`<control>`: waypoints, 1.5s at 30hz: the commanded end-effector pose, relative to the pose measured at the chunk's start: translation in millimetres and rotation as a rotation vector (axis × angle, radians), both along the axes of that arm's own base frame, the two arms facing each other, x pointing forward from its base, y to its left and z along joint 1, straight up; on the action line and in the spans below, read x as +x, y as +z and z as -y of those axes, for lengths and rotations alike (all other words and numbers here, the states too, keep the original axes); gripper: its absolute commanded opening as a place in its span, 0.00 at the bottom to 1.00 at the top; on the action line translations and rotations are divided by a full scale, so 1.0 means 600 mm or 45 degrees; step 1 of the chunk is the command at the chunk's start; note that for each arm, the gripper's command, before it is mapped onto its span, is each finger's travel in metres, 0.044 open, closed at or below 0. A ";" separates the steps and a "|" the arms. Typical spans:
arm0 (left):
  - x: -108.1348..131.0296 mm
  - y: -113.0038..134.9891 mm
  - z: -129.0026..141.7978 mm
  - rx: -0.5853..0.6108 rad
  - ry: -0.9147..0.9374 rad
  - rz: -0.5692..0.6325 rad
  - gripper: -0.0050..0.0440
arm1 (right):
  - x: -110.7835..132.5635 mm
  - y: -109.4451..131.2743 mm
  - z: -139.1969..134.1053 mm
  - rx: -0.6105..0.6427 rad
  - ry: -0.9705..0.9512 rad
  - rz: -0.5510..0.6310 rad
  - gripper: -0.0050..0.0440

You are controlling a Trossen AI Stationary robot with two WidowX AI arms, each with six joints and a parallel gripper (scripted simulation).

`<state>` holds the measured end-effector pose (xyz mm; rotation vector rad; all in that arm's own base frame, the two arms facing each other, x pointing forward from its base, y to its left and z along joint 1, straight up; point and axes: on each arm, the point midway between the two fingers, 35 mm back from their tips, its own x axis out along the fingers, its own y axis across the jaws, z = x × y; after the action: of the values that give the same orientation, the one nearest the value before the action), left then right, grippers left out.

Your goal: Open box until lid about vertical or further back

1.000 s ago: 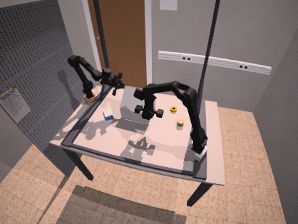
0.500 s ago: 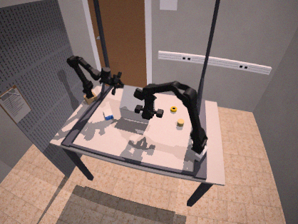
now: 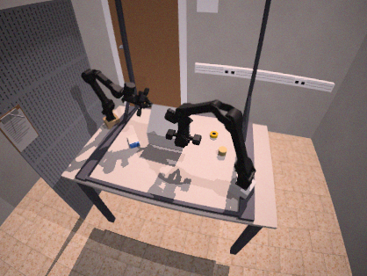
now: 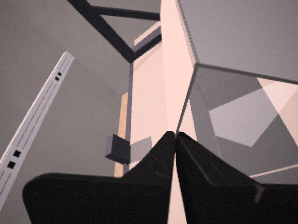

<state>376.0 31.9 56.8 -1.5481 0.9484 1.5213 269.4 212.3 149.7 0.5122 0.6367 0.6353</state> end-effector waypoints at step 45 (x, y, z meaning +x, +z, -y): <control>0.001 0.005 -0.001 0.003 0.002 0.010 0.00 | -0.014 0.047 0.010 0.026 0.005 0.045 0.11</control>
<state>376.0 31.9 56.8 -1.5481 0.9484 1.5213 257.6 204.0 161.7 0.5136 0.6390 0.6345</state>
